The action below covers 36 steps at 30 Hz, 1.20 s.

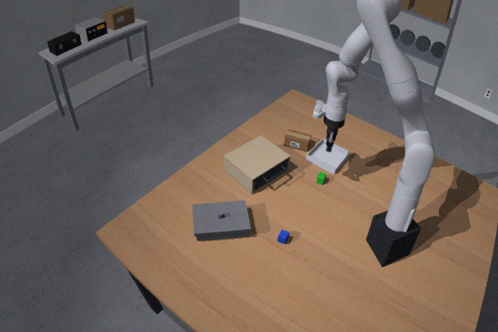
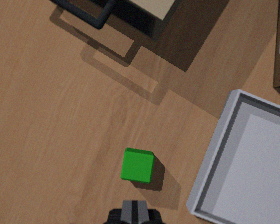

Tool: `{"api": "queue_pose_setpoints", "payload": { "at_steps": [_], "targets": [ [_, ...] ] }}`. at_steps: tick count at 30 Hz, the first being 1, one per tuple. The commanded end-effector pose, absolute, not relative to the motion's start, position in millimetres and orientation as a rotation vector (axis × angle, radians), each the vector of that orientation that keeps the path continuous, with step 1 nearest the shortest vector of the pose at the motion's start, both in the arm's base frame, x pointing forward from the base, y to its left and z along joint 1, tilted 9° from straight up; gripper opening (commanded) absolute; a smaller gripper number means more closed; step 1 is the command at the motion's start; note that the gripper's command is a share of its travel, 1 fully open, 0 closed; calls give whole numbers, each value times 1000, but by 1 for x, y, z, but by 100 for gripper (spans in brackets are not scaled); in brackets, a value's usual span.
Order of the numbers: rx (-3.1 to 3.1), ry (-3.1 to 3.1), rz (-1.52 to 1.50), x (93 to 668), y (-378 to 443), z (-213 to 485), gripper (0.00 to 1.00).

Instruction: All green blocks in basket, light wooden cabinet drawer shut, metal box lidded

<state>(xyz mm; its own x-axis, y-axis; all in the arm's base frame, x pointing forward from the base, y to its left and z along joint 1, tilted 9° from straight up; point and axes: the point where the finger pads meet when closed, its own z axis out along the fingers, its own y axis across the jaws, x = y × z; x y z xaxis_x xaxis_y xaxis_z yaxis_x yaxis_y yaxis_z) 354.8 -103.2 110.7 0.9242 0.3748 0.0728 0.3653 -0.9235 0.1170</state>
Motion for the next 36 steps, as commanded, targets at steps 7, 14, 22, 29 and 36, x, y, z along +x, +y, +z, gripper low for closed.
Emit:
{"api": "queue_pose_setpoints", "payload": {
  "at_steps": [7,14,22,29,36],
  "targets": [
    [2791,1175,107,354,-103,110,10],
    [2623,1500,86,354,-103,110,10],
    [2304,1935,57,356,-103,111,10],
    [2117,2127,42,357,-103,112,10],
    [1930,2288,29,359,-103,113,10]
  ]
}}
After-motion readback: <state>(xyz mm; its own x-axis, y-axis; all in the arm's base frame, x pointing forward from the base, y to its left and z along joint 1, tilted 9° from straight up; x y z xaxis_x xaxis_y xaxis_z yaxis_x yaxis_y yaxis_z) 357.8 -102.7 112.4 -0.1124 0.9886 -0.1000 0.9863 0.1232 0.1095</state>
